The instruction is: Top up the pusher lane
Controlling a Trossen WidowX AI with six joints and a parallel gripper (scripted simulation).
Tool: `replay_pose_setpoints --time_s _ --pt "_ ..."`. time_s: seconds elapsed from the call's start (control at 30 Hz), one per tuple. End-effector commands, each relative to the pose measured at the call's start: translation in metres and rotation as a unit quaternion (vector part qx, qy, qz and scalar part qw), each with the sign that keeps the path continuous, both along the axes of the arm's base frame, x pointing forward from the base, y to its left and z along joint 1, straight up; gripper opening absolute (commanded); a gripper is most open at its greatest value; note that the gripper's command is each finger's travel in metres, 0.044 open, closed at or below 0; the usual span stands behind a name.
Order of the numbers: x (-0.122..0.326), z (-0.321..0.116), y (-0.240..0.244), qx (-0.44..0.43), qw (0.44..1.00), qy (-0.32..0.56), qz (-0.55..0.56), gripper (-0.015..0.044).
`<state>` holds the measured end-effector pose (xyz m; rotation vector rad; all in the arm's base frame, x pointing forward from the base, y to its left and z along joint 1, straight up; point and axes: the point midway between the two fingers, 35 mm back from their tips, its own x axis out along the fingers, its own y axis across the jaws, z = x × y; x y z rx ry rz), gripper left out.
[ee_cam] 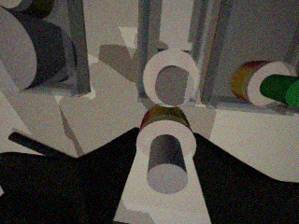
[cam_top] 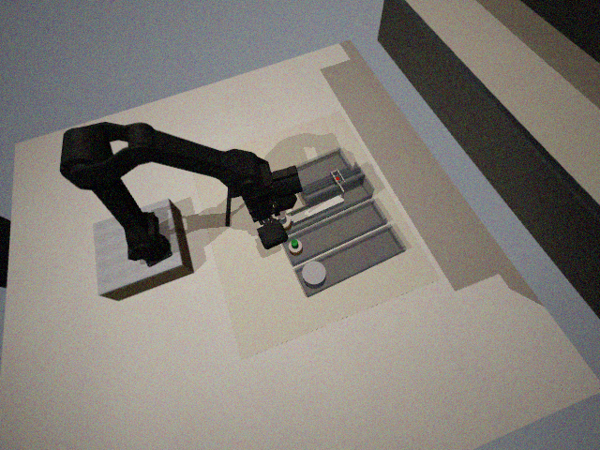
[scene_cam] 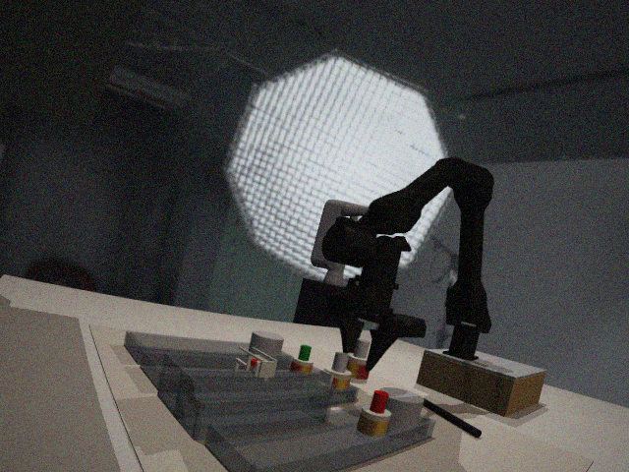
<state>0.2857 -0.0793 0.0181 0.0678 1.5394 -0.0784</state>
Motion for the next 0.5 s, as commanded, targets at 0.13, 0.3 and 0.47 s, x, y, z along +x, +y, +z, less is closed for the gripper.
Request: replay_pose_setpoints --time_s 0.13,0.3,0.47 --pt "0.0042 0.0002 -0.0004 0.001 1.000 0.000 -0.002 0.0000" --pt "0.0062 0.0003 -0.0007 0.001 1.000 0.000 -0.002 0.0000" --pt "0.0083 0.0003 -0.0009 0.001 1.000 0.000 -0.002 0.0000"
